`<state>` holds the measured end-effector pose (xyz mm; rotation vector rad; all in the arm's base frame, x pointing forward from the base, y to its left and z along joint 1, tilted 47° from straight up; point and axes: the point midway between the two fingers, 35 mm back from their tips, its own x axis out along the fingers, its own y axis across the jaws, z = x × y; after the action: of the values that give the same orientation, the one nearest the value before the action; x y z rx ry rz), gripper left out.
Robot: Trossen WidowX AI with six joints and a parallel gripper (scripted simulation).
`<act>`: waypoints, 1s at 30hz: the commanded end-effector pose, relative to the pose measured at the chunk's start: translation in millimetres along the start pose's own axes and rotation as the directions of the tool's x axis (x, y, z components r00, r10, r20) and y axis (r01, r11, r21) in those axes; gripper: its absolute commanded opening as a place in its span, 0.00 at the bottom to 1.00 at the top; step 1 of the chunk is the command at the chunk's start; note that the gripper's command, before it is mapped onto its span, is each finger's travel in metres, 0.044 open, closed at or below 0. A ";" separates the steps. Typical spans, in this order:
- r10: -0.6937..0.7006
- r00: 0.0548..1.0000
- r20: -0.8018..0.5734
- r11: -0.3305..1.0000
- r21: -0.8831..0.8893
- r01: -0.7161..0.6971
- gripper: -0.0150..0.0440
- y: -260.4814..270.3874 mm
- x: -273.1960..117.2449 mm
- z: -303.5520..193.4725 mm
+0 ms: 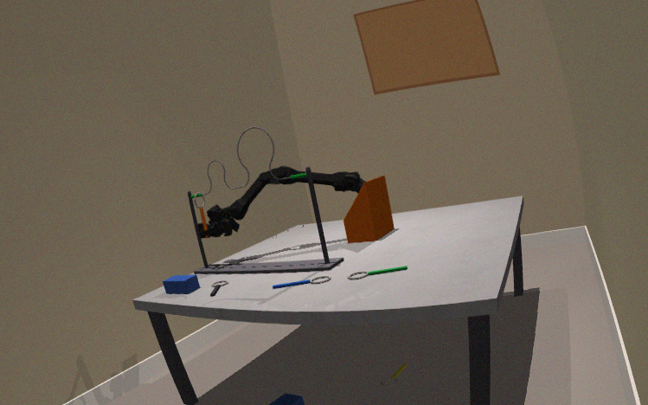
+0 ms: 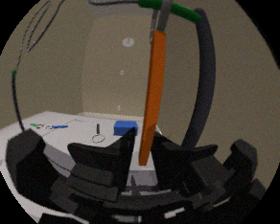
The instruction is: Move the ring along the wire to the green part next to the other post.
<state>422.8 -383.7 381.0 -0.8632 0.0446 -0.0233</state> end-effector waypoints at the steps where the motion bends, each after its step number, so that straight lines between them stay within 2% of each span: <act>1: 0.000 1.000 0.000 1.000 0.000 0.000 0.26 0.0 0.0 0.0; 7: 0.000 1.000 0.000 1.000 0.000 0.000 0.00 0.0 0.0 0.0; 30: -0.008 1.000 0.001 1.000 0.005 0.008 0.00 1.6 0.2 20.4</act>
<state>423.7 -367.1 394.0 -0.8643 0.0369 -0.0285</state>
